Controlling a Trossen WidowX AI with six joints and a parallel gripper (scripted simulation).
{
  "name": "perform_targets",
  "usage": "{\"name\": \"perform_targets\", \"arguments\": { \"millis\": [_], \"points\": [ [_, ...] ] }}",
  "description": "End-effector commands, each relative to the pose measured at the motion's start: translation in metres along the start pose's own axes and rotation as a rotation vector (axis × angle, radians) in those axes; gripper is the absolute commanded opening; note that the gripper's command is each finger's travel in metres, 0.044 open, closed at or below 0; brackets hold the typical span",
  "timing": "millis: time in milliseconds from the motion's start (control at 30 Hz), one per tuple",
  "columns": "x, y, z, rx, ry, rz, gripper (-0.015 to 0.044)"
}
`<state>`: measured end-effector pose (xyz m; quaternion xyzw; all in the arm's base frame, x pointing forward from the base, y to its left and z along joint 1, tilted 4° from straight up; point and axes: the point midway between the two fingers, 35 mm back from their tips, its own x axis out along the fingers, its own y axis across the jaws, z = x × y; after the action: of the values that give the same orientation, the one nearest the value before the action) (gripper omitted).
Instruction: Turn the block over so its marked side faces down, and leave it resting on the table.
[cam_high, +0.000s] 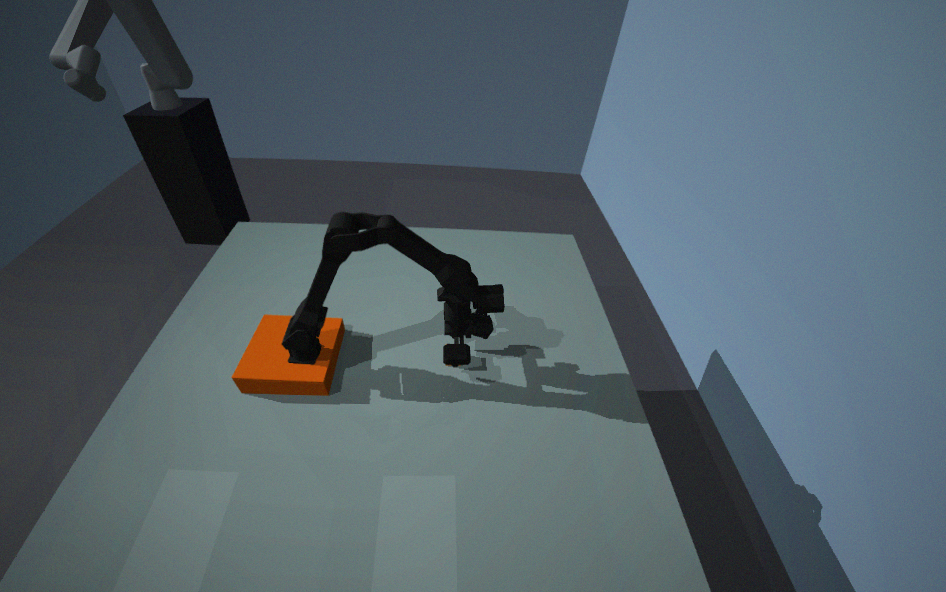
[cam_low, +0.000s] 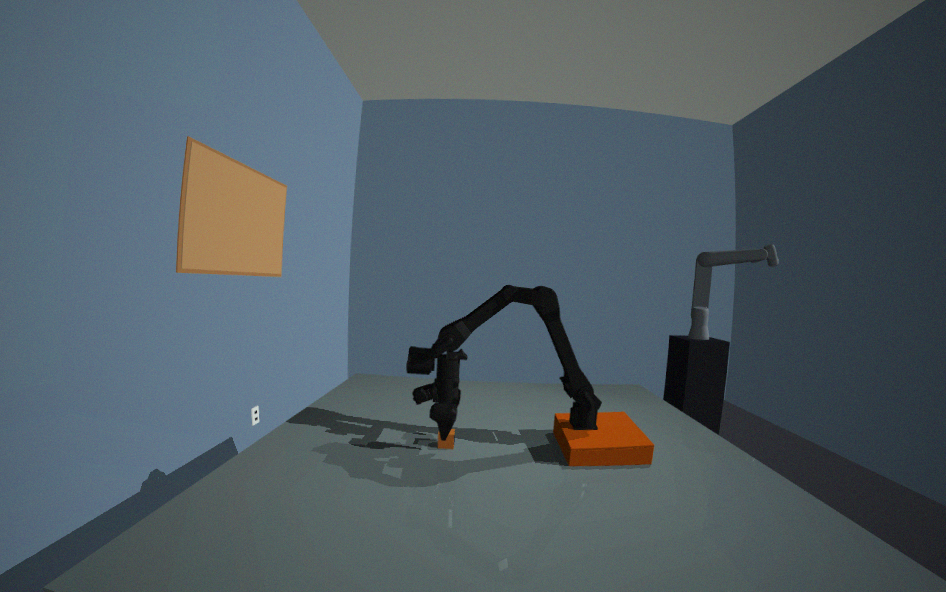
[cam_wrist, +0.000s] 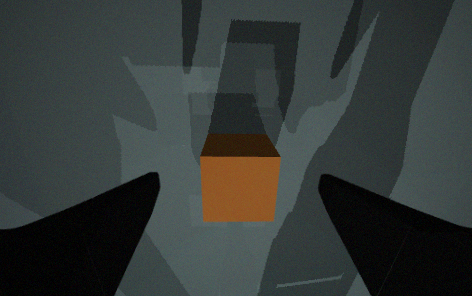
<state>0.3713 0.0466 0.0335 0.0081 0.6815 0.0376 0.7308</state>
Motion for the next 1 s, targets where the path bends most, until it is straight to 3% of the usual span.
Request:
{"name": "perform_targets", "arguments": {
  "millis": [0, 100, 433, 967],
  "points": [
    [0.0107, 0.0002, -0.0041, 0.002, 0.015, 0.003, 0.0440],
    [0.0118, 0.0002, -0.0042, 0.002, 0.015, 0.003, 0.0440],
    [0.0118, 0.0002, -0.0042, 0.002, 0.015, 0.003, 0.0177],
    [0.0118, 0.0002, -0.0042, 0.002, 0.015, 0.003, 0.0071]
  ]
}}
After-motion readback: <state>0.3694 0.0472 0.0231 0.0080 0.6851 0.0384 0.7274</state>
